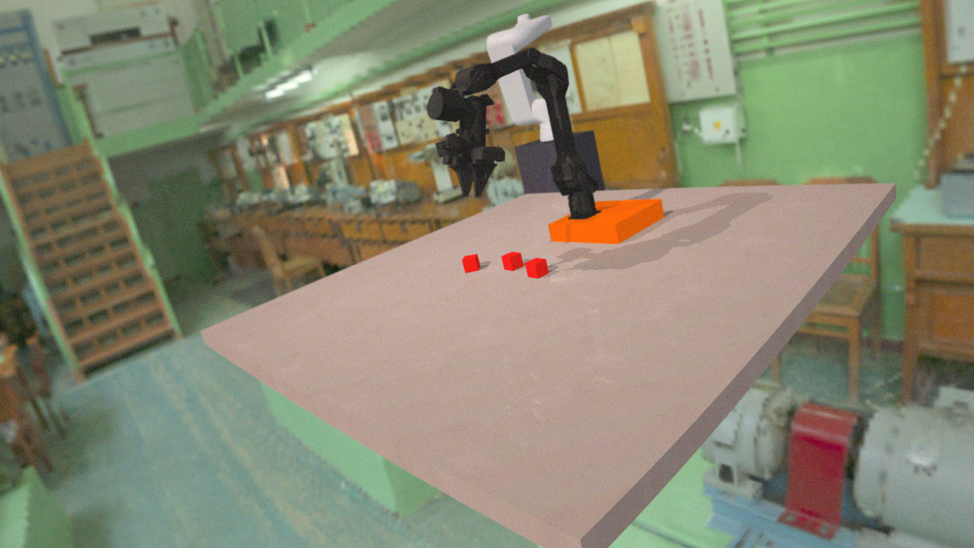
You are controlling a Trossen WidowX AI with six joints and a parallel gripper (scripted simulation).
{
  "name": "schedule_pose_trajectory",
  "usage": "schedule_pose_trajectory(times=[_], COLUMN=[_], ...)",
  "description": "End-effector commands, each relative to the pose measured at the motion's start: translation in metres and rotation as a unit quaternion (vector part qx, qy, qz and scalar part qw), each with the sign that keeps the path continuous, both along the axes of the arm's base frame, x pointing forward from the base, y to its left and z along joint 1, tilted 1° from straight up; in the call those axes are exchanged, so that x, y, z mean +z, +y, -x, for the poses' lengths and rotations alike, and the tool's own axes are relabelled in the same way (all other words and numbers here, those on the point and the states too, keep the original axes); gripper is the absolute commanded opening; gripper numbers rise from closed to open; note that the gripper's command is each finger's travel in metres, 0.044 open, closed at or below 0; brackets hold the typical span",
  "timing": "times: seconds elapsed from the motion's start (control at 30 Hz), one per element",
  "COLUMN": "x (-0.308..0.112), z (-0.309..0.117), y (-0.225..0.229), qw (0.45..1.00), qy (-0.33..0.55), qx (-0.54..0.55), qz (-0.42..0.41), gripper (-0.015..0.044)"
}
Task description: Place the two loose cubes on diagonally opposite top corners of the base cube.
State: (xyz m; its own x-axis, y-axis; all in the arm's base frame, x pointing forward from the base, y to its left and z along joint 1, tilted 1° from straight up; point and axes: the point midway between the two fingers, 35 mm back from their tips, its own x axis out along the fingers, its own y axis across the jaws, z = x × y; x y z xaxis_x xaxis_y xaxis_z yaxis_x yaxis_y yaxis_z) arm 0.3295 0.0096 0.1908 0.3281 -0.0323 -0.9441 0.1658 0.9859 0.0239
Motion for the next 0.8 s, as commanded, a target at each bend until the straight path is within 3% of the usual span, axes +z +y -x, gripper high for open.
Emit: schedule_pose_trajectory(times=[0.0, 0.37, 0.6, 0.77], x=[-0.019, -0.065, -0.068, -0.106], z=[0.001, 0.026, 0.027, 0.024], y=[-0.036, -0.122, -0.123, -0.125], qw=[0.995, 0.938, 0.937, 0.937], qy=[0.039, 0.132, 0.133, 0.133], qx=[-0.092, -0.315, -0.318, -0.318], qz=[-0.017, -0.062, -0.062, -0.062], gripper=[0.0265, 0.0265, 0.0265, 0.0265])
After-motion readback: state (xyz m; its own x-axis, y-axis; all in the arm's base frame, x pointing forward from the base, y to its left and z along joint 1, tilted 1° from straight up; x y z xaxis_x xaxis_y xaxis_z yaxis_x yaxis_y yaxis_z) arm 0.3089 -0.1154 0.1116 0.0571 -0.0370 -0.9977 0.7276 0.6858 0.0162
